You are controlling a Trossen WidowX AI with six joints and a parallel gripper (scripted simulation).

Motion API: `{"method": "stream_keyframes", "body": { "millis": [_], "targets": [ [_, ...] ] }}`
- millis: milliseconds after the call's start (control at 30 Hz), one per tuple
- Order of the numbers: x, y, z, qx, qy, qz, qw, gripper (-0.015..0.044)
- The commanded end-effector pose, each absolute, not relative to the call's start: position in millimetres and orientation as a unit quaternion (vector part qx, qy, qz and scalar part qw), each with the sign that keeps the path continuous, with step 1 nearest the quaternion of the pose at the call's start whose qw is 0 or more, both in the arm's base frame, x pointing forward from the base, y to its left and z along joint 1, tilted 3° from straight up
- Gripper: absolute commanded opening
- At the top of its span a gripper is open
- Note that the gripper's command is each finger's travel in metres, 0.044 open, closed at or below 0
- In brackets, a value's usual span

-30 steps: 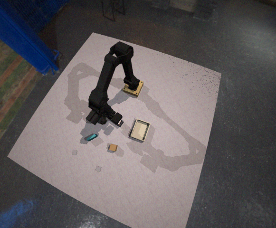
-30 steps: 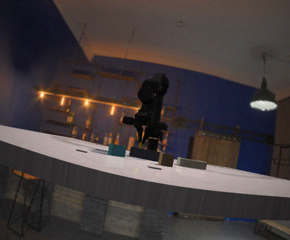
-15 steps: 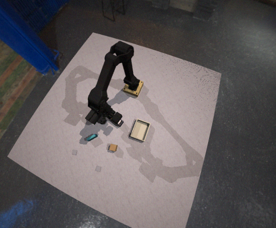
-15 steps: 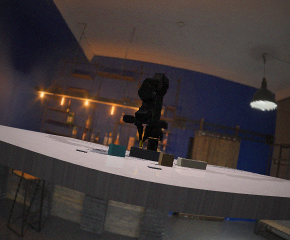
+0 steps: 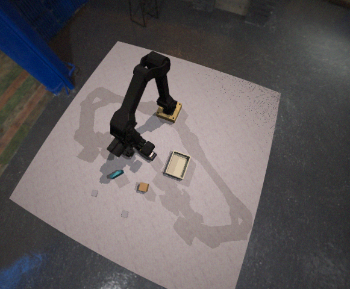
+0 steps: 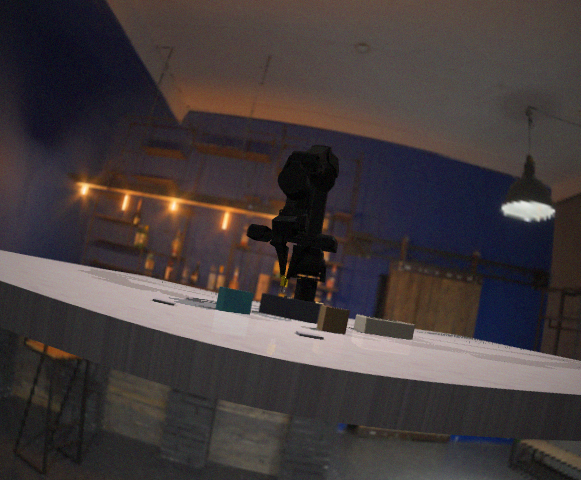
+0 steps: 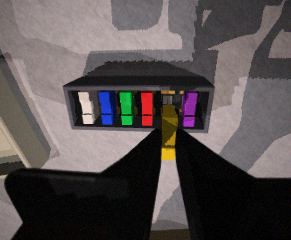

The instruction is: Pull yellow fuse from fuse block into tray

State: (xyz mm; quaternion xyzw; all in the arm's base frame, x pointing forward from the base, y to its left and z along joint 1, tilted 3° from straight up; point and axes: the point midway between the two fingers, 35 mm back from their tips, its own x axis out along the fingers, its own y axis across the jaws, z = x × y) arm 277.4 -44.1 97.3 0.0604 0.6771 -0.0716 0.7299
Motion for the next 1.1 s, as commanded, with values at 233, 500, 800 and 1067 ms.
{"method": "stream_keyframes", "body": {
  "millis": [233,500,800,1067],
  "targets": [
    [277,-45,113,0.059,0.675,-0.075,0.731,0.0],
    [288,-14,114,0.061,0.676,-0.073,0.731,0.0],
    [298,31,114,0.063,0.676,-0.071,0.731,0.0],
    [301,73,113,0.064,0.676,-0.07,0.73,0.0]
  ]
}}
